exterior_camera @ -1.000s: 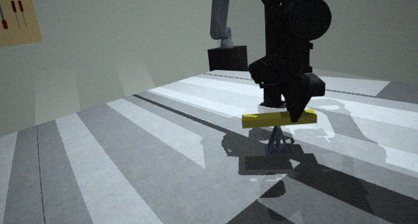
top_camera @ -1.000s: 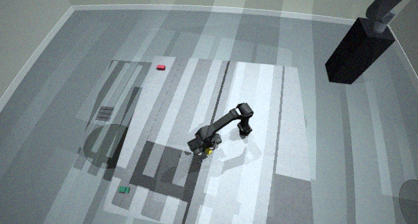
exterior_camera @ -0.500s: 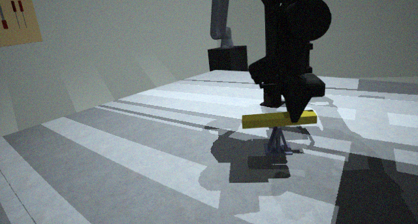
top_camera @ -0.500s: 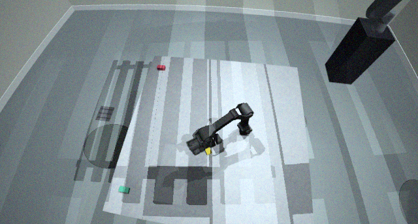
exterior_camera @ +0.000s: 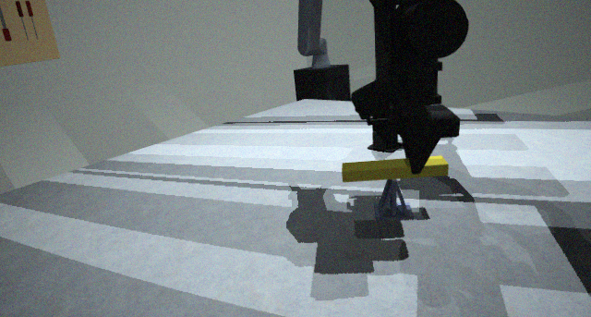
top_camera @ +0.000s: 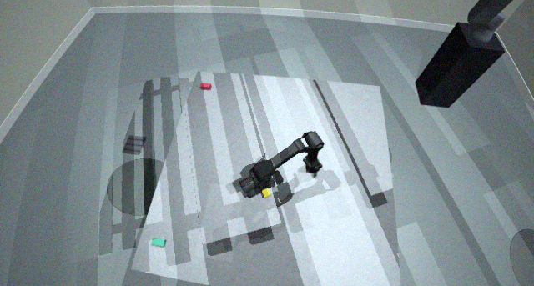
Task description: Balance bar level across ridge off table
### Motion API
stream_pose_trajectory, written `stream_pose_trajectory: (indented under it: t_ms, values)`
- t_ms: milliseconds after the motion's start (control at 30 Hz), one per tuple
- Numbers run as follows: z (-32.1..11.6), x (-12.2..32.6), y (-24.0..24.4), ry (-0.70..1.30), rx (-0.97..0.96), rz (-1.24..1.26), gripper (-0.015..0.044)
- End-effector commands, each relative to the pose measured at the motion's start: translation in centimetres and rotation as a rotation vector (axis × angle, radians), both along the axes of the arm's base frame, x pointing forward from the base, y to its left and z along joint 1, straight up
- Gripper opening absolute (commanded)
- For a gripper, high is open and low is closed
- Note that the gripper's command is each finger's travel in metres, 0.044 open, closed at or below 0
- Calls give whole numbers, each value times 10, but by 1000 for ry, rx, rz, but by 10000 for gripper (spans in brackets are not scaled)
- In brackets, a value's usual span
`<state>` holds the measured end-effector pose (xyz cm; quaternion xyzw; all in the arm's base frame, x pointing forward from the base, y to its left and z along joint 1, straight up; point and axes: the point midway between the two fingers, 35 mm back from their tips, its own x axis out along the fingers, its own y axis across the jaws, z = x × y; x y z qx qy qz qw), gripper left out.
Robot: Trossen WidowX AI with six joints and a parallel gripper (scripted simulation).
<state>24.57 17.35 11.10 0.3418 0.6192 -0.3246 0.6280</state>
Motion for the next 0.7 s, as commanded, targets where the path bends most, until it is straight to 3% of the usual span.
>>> stream_pose_trajectory:
  t_ms: [0, 667]
  values:
    - [-1, 0, 0, 1, 0, -3, 0]
    - [-3, 0, 0, 1, 0, -3, 0]
